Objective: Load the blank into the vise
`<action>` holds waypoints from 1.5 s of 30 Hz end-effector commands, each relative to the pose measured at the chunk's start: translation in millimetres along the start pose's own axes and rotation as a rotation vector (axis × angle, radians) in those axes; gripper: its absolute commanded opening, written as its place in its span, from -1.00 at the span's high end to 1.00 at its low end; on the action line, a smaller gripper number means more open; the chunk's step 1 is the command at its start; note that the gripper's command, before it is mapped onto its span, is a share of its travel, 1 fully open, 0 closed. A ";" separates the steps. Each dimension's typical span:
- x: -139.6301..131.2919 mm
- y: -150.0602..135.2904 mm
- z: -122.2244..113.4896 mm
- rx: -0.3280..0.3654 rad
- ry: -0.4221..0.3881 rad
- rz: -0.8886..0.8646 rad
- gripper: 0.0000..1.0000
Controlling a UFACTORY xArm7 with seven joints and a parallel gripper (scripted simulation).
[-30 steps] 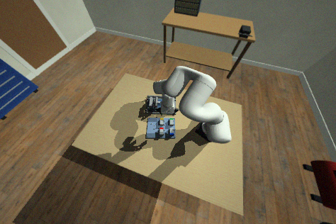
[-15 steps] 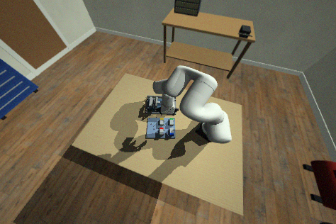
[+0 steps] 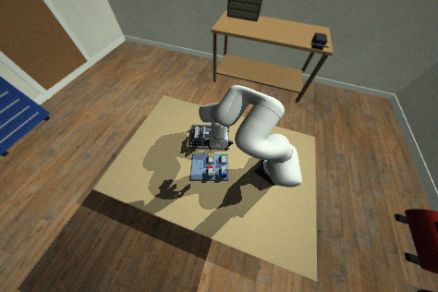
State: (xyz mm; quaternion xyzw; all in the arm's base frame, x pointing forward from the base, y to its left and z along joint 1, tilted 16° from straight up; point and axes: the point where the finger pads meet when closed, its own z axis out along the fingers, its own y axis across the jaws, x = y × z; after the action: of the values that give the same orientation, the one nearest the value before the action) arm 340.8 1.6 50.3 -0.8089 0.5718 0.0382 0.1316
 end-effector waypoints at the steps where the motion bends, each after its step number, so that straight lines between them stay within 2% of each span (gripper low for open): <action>1: 0.6 -0.7 -2.2 0.003 0.001 0.000 -1.00; 10: 0.6 -0.7 -2.7 0.003 0.001 0.000 -1.00; 20: -42.6 0.4 -6.7 0.003 0.001 0.000 -1.00; 45: -35.6 0.2 -6.0 0.002 0.001 0.000 -1.00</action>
State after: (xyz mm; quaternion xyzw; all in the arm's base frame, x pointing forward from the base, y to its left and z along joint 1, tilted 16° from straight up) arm 326.8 33.4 62.9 -0.8088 0.5718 0.0382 0.1316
